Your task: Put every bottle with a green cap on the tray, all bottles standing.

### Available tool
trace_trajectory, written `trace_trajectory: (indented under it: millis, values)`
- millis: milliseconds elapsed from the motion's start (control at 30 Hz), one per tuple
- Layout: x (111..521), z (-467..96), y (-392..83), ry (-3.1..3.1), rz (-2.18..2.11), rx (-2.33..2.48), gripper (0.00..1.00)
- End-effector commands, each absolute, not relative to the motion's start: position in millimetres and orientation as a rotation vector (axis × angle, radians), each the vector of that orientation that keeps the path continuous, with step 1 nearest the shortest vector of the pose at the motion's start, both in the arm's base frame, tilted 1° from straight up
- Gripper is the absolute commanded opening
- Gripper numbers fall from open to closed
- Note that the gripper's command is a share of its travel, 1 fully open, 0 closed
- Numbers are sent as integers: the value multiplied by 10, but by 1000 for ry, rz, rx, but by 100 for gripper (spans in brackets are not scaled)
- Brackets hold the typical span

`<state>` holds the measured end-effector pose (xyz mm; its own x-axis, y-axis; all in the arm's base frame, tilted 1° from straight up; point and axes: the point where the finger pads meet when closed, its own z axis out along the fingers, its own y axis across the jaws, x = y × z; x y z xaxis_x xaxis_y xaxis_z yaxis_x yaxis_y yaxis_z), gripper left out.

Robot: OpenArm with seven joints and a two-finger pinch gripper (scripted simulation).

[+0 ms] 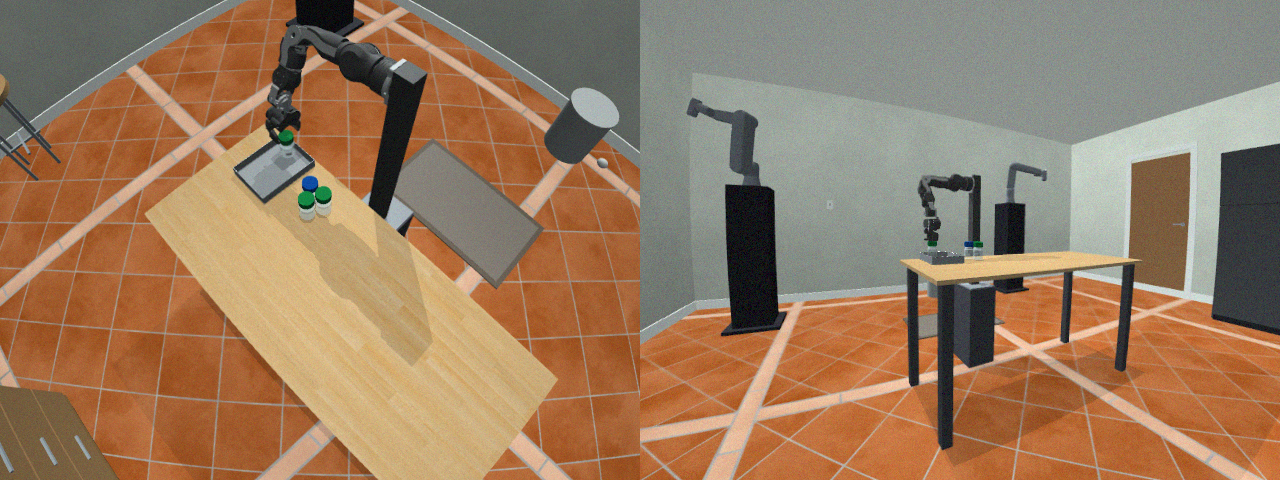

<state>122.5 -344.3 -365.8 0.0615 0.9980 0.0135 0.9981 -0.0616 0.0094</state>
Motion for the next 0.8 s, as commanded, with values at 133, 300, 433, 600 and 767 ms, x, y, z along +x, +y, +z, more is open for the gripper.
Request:
trace_trajectory:
  millis: [133, 300, 433, 600, 767]
  values:
    - [1240, -3592, -3452, -2145, -20, -2296, 52]
    - [1240, -3592, -3452, -2145, -20, -2296, 52]
    - [1236, -3496, -3447, -2148, -23, -2292, 52]
    - [1235, -3246, -3444, -2147, -22, -2293, 52]
    - [1235, -3096, -3443, -2147, -22, -2294, 52]
